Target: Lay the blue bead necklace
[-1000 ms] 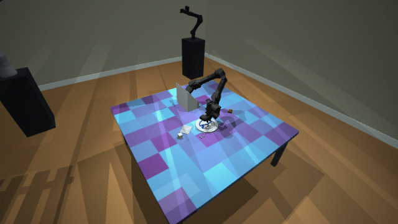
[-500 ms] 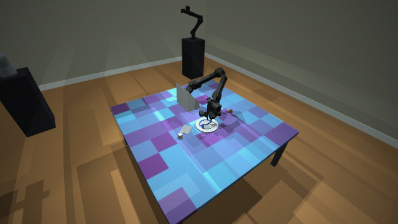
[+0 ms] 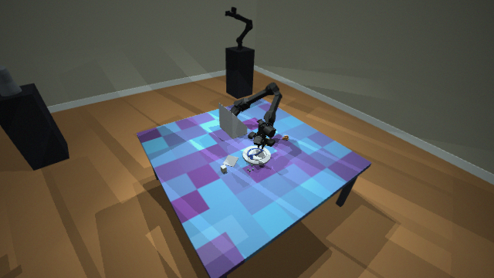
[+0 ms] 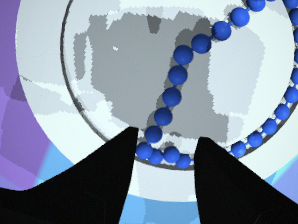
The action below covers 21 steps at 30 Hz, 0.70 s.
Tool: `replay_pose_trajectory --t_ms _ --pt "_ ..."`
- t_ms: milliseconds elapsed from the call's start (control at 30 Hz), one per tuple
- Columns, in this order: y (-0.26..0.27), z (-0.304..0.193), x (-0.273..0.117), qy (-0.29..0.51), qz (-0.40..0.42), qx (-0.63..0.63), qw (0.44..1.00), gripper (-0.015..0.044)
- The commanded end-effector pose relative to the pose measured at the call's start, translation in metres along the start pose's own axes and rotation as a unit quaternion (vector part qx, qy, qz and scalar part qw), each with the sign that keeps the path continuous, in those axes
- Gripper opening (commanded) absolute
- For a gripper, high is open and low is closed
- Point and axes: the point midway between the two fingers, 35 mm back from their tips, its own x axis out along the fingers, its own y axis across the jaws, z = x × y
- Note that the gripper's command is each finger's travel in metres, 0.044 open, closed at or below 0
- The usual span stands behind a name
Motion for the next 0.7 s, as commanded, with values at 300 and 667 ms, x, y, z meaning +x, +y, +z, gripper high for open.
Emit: replay_pose_trajectory --t_ms 300,667 --pt "0.000 -0.005 -0.003 0.003 0.000 0.120 0.993 0.0120" --pt "0.002 -0.003 0.006 -0.001 0.004 0.114 0.993 0.0120"
